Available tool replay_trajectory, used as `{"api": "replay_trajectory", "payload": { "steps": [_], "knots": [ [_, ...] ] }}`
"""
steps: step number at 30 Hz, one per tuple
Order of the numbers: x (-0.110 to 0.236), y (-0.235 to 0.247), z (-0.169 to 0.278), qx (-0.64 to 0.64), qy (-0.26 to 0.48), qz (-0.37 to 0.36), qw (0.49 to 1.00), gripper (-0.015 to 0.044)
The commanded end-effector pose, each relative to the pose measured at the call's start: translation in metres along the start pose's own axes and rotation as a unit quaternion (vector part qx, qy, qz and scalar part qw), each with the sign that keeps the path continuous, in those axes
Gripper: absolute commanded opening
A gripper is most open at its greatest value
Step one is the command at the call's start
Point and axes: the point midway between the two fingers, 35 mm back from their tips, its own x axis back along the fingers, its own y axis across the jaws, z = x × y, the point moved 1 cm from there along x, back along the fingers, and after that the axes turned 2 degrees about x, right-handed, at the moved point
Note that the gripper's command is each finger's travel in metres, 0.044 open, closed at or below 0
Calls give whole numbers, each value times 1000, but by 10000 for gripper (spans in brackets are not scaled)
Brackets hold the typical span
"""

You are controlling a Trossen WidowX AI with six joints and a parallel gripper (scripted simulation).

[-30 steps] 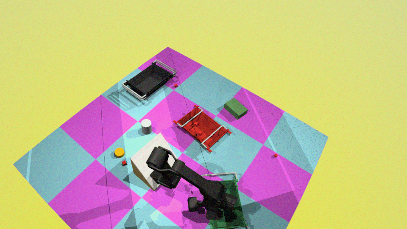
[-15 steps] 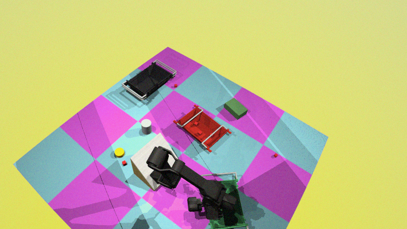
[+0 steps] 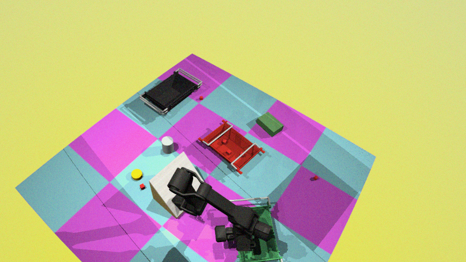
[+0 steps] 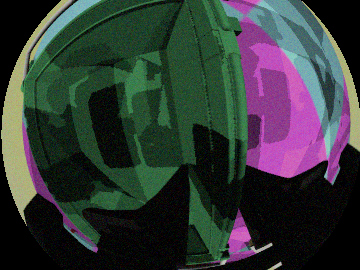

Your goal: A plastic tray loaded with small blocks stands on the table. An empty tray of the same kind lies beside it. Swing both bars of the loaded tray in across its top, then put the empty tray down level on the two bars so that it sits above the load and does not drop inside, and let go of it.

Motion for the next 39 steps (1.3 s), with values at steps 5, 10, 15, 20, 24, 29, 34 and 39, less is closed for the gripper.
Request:
{"api": "replay_trajectory", "payload": {
  "steps": [5,10,15,20,24,29,34,39],
  "knots": [
    [0,-1,1,4,1,2,1000,89],
    [0,-1,1,4,1,2,1000,56],
    [2,0,1,4,1,2,1000,23],
    [17,3,2,3,3,3,1000,0],
    [35,4,3,2,5,4,1000,0],
    [56,3,2,2,5,4,1000,0],
    [76,0,1,2,4,2,1000,0],
    [80,1,-1,2,4,2,1000,0]
  ]
}}
